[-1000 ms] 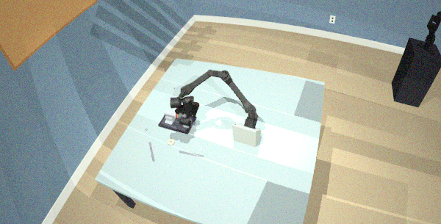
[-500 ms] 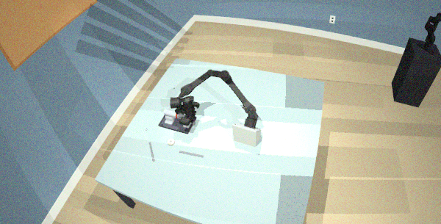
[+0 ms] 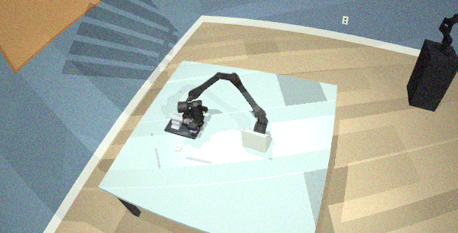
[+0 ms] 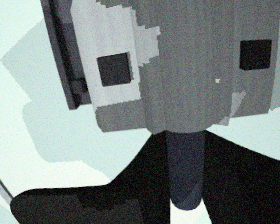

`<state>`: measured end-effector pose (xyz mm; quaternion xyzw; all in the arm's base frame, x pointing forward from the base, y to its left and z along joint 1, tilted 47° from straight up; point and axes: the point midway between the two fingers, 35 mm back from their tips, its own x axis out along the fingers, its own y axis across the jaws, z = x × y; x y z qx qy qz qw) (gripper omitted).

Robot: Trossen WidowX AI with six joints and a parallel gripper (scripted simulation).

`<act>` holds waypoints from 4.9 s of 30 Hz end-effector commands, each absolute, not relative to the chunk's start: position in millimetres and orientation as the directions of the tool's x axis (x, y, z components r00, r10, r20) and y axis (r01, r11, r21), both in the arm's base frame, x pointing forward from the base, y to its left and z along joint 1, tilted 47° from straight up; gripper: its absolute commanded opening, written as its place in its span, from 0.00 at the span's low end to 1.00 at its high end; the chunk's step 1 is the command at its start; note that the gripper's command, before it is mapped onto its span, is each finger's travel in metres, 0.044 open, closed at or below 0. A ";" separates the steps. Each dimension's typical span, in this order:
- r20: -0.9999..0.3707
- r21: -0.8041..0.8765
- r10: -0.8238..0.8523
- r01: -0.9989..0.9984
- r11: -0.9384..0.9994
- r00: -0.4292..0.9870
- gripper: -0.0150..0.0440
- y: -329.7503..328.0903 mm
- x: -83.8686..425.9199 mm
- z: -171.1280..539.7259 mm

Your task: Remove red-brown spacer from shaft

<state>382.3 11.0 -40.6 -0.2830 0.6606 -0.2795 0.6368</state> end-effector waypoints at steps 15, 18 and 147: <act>-0.684 -0.728 -0.729 -0.018 0.685 -0.032 0.25 11.8 368.0 -41.3; -0.684 -0.728 -0.729 -0.018 0.685 -0.032 0.25 11.8 369.6 -41.4; -0.684 -0.728 -0.728 -0.019 0.685 -0.033 0.25 12.1 352.9 -41.1</act>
